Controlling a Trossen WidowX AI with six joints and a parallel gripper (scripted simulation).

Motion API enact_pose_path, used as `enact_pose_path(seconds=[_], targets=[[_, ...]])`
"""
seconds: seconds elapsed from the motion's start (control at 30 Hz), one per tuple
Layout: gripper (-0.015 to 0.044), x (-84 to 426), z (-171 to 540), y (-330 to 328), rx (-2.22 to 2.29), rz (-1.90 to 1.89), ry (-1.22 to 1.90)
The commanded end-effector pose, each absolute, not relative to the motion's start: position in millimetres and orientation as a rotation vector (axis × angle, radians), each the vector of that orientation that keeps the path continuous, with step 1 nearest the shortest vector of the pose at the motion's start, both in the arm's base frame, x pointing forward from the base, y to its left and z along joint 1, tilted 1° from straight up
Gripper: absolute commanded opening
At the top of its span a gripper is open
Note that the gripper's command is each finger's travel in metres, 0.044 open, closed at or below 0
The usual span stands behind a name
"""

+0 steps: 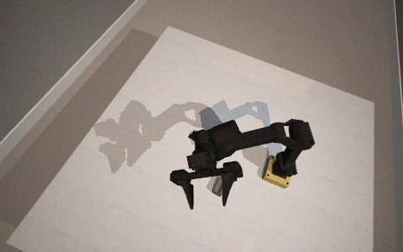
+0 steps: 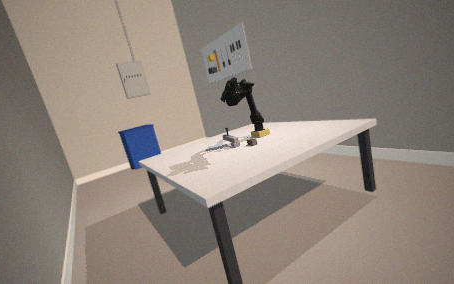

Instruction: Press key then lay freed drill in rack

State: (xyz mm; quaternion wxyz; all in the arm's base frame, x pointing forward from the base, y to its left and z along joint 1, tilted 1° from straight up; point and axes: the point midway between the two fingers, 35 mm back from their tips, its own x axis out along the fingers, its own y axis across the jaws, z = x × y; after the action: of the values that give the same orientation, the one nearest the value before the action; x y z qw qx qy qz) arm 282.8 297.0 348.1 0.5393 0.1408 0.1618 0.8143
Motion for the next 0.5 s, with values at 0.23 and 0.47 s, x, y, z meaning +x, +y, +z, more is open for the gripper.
enact_pose_path(seconds=[0.23, 0.47], targets=[[0.0190, 282.8, 348.1, 297.0, 0.335, 1.936, 0.385], [0.0006, 340.4, 355.2, 281.8, 0.556, 1.679, 0.397]])
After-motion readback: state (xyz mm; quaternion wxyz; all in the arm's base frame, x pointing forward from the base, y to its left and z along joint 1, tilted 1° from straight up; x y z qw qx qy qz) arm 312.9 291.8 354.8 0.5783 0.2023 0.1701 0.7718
